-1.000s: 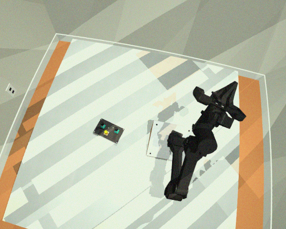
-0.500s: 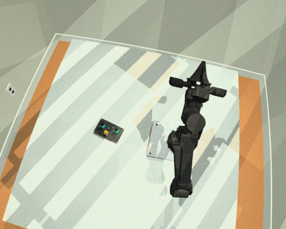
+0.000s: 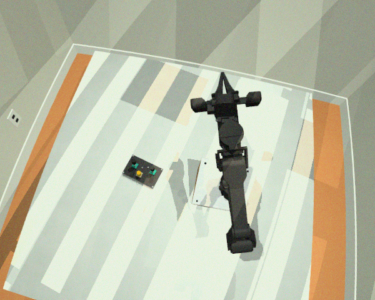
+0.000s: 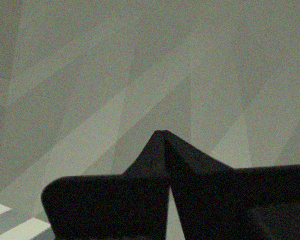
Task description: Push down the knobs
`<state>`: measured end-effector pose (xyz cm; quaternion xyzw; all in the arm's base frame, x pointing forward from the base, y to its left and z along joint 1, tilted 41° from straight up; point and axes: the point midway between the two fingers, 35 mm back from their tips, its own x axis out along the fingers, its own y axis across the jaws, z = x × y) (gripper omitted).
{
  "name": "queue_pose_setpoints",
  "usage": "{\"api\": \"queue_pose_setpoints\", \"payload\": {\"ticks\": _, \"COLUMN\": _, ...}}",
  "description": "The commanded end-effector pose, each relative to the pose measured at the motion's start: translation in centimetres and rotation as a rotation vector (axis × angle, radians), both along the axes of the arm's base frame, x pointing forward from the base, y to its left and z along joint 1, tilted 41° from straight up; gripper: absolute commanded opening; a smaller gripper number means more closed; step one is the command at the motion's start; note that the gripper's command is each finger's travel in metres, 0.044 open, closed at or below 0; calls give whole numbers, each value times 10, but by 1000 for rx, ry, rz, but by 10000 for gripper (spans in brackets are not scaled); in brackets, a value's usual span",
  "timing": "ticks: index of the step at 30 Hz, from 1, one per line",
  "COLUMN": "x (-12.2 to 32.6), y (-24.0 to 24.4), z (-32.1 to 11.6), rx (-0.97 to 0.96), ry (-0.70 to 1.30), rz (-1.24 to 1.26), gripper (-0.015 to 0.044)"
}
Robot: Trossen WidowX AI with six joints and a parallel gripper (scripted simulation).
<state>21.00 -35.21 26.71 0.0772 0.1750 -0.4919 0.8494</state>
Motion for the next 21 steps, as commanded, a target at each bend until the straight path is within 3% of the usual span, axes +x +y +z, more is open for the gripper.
{"api": "queue_pose_setpoints", "payload": {"ticks": 1, "x": 26, "y": 12, "z": -16, "rx": 52, "ry": 55, "rz": 108, "gripper": 0}}
{"api": "queue_pose_setpoints", "payload": {"ticks": 21, "x": 118, "y": 107, "z": -112, "rx": 303, "ry": 371, "rz": 661, "gripper": 0}}
